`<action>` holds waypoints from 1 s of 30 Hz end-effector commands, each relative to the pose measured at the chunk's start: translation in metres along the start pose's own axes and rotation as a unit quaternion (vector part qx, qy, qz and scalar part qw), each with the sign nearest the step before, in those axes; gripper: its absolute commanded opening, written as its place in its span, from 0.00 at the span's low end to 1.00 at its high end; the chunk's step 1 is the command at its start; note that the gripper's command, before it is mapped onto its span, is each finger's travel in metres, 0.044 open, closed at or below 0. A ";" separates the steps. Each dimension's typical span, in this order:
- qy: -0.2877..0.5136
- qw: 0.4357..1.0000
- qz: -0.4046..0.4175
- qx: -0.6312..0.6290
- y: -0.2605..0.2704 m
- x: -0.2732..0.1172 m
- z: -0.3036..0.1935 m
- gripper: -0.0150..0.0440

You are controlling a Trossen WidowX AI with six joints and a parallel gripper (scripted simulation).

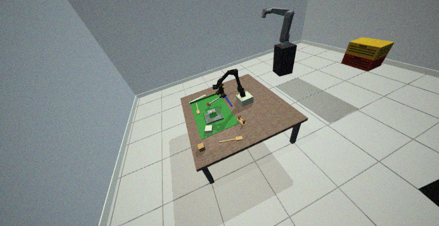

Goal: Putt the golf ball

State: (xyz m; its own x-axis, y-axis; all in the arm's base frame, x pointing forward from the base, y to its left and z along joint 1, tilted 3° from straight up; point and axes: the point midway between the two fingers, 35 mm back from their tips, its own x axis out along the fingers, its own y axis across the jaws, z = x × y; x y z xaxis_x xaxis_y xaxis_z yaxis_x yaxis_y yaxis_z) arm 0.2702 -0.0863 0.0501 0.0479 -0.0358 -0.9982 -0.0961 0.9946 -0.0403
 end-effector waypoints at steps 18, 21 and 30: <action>-0.010 1.000 -0.004 0.000 0.000 -0.037 0.002 0.25; -0.010 1.000 -0.004 0.000 0.000 -0.037 0.002 0.25; -0.010 1.000 -0.004 0.000 0.000 -0.037 0.002 0.25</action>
State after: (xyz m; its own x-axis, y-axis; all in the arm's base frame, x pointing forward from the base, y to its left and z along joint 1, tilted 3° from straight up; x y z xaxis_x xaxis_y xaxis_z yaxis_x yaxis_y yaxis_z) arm 0.2702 -0.0845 0.0873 0.0668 -0.0412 -0.9969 -0.0956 0.9943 -0.0475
